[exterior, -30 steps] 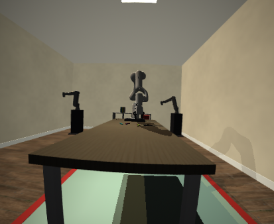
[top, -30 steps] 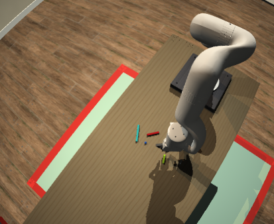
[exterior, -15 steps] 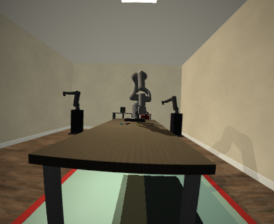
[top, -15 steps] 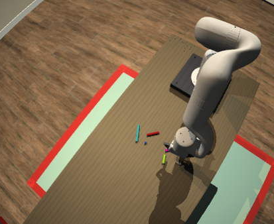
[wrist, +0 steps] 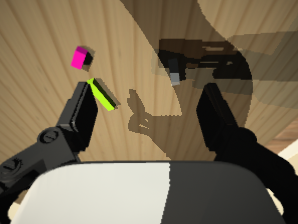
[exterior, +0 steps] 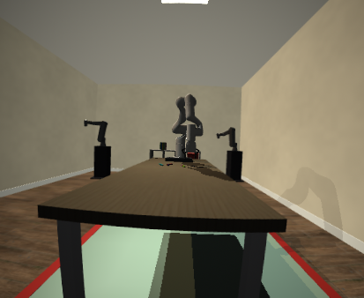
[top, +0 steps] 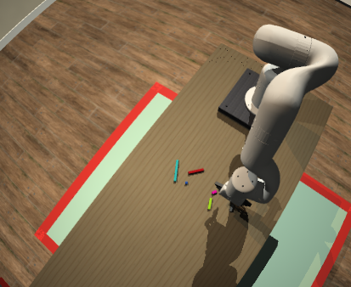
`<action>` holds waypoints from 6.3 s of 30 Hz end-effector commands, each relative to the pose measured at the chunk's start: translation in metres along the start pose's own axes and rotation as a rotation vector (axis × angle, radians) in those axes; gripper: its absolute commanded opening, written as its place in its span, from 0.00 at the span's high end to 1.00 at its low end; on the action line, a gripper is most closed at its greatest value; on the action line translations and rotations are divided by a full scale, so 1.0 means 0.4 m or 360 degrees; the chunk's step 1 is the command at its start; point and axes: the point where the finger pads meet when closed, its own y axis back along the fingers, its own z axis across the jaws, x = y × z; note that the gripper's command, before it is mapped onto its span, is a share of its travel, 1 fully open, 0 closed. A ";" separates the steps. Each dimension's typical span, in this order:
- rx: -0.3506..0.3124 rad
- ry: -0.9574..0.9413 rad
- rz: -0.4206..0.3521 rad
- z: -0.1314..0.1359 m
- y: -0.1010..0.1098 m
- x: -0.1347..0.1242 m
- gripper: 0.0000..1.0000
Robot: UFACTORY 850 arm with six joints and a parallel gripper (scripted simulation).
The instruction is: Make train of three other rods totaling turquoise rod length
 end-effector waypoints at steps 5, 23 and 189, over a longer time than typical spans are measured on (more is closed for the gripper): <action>0.0007 -0.0003 -0.0003 0.001 0.002 -0.002 0.00; 0.0007 -0.0003 -0.0003 0.001 0.002 -0.002 0.00; 0.0000 -0.3753 -0.0012 -0.498 0.005 -0.101 0.00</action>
